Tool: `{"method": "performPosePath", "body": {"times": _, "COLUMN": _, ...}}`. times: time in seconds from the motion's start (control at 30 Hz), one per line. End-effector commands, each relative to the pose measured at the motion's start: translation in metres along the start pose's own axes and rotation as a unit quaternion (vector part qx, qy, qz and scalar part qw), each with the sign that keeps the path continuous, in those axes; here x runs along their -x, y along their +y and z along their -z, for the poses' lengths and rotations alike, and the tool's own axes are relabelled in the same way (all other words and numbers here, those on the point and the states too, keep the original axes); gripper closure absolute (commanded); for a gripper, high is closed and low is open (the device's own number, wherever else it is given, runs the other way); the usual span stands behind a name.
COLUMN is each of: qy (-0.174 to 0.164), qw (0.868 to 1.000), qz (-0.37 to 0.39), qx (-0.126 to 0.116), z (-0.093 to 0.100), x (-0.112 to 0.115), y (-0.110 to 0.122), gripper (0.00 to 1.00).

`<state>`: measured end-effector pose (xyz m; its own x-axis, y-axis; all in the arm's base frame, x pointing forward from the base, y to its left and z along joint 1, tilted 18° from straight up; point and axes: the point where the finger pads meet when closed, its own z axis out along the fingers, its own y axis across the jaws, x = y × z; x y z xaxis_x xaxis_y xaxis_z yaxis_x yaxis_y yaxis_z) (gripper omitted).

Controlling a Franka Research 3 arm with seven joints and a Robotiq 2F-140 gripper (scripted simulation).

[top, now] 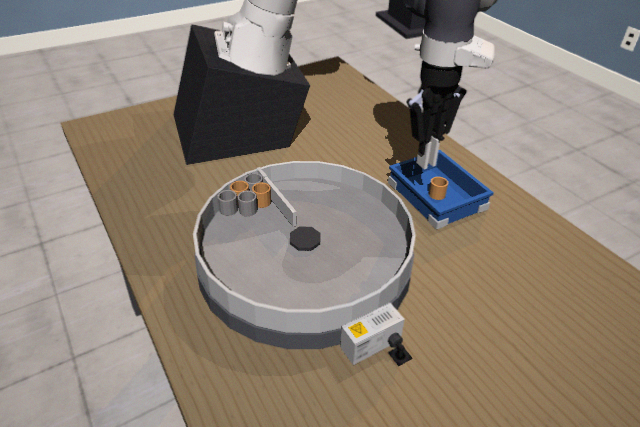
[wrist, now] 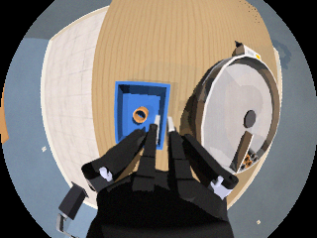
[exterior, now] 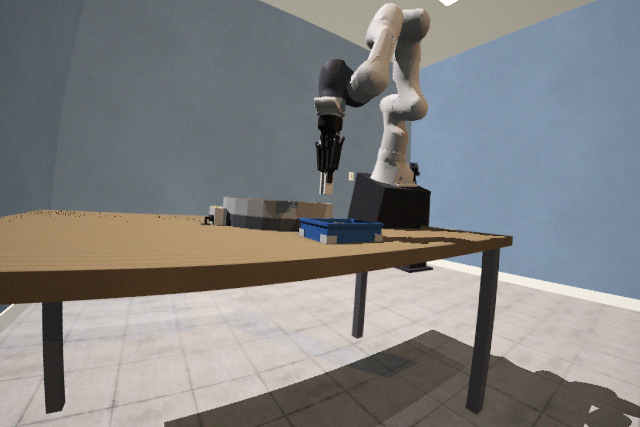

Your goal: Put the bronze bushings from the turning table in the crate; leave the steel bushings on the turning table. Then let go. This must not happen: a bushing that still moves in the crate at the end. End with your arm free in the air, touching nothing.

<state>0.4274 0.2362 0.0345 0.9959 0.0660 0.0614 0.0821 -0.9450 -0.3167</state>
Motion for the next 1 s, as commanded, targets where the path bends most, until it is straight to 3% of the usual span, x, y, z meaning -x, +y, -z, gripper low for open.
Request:
{"method": "performPosePath", "body": {"times": 0.0, "qy": -0.003, "qw": 0.997, "qz": -0.074, "qx": 0.010, "z": -0.001, "x": 0.000, "y": 0.004, "gripper": 0.90}}
{"method": "performPosePath", "body": {"times": 0.6, "qy": -0.001, "qw": 0.974, "qz": -0.226, "qx": 0.014, "z": -0.001, "x": -0.002, "y": 0.033, "gripper": 0.90}}
{"method": "performPosePath", "body": {"times": 0.97, "qy": 0.001, "qw": 0.941, "qz": -0.337, "qx": 0.017, "z": 0.000, "x": -0.003, "y": 0.054, "gripper": 0.90}}
